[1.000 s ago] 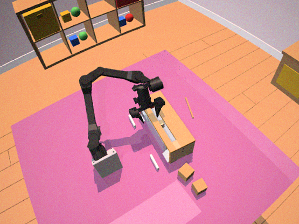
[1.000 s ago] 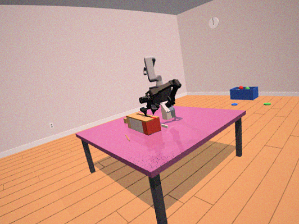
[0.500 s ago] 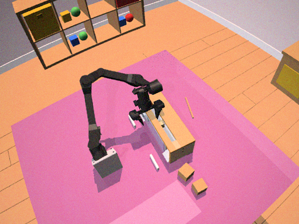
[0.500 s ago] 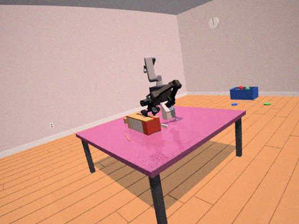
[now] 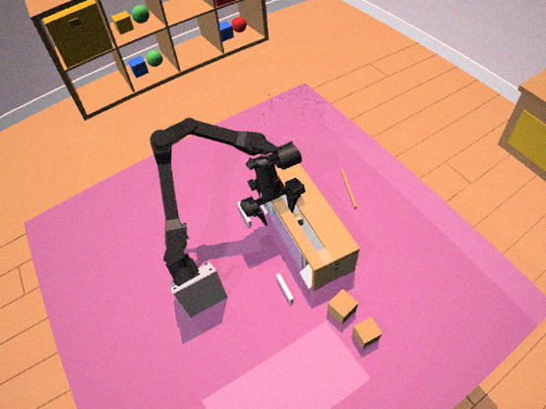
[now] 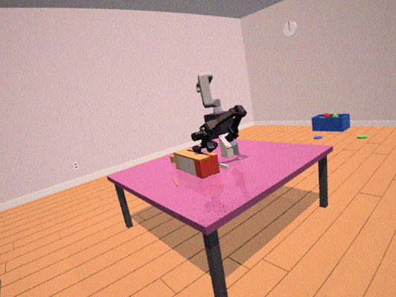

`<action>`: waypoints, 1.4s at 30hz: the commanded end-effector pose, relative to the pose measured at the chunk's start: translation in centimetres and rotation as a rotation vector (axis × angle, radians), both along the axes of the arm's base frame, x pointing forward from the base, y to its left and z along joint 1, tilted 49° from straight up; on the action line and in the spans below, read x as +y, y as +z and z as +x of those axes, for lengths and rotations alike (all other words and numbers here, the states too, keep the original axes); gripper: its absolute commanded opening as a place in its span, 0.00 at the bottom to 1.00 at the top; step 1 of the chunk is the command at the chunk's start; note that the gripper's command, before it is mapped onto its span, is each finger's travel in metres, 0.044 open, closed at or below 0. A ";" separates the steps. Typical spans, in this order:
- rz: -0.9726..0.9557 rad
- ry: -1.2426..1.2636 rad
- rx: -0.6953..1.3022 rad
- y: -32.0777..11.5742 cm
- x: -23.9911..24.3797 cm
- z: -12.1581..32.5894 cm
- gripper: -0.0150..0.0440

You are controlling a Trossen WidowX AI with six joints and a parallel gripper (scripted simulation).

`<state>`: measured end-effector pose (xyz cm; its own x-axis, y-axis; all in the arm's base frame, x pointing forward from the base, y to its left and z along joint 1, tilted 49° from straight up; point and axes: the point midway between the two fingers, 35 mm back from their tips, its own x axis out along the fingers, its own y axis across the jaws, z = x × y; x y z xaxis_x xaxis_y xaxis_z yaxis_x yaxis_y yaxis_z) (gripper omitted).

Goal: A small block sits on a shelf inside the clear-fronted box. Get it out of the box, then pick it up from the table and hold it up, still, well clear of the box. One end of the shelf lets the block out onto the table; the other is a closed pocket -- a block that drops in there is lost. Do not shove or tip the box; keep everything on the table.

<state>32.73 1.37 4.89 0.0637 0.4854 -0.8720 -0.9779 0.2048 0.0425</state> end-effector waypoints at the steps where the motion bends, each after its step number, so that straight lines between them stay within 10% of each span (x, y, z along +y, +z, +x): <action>1: 0.000 -0.001 0.007 -1.1 -0.9 -0.3 0.93; 42: -0.004 -0.001 0.007 -10.1 -8.4 -2.4 0.93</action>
<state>30.58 -6.39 -4.30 0.0628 0.4836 -0.8730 -0.9771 0.2079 0.0449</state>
